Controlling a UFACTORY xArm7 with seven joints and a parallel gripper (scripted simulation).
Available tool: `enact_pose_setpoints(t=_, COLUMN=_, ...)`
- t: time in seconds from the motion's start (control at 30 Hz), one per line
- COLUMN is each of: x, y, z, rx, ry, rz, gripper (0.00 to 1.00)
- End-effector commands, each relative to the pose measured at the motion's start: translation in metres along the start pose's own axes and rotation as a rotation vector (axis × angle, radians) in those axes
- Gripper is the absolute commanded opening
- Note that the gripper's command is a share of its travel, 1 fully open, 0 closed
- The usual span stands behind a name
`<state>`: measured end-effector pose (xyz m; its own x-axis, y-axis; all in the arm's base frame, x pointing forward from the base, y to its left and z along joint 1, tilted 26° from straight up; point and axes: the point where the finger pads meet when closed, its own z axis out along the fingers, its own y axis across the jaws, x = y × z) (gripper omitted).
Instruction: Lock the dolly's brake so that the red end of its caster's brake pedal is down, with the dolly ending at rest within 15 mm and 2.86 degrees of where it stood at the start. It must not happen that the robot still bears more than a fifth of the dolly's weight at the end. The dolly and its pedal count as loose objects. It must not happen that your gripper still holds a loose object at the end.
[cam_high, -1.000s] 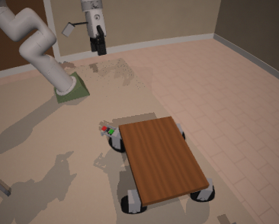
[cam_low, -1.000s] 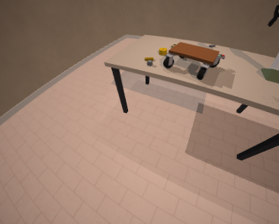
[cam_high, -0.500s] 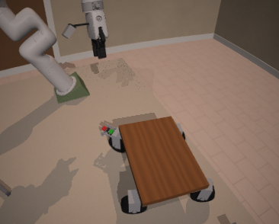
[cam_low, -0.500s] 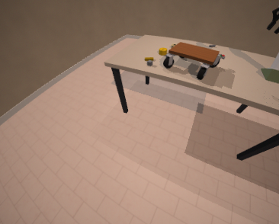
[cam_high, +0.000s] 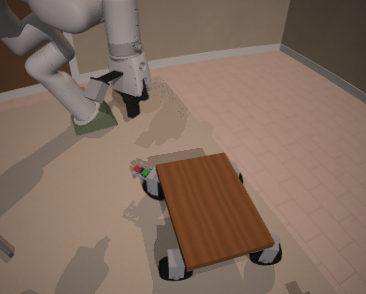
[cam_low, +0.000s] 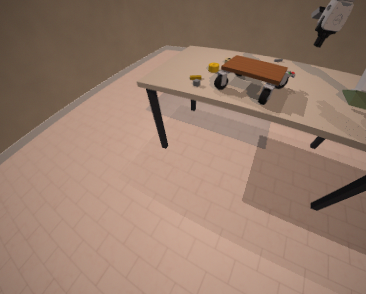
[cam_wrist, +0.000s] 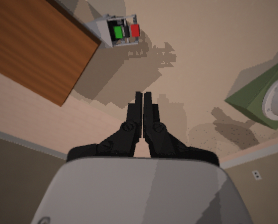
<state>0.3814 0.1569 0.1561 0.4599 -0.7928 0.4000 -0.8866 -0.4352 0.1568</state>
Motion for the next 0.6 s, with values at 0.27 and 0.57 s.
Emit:
enact_pose_setpoints(t=0.27, x=0.0387, y=-0.0254, z=0.0368, rx=-0.070, ry=-0.024, rz=-0.137, gripper=0.00)
enact_pose_setpoints(t=0.57, x=0.0386, y=-0.0254, z=0.0375, rx=-0.070, ry=-0.025, rz=-0.181, gripper=0.00)
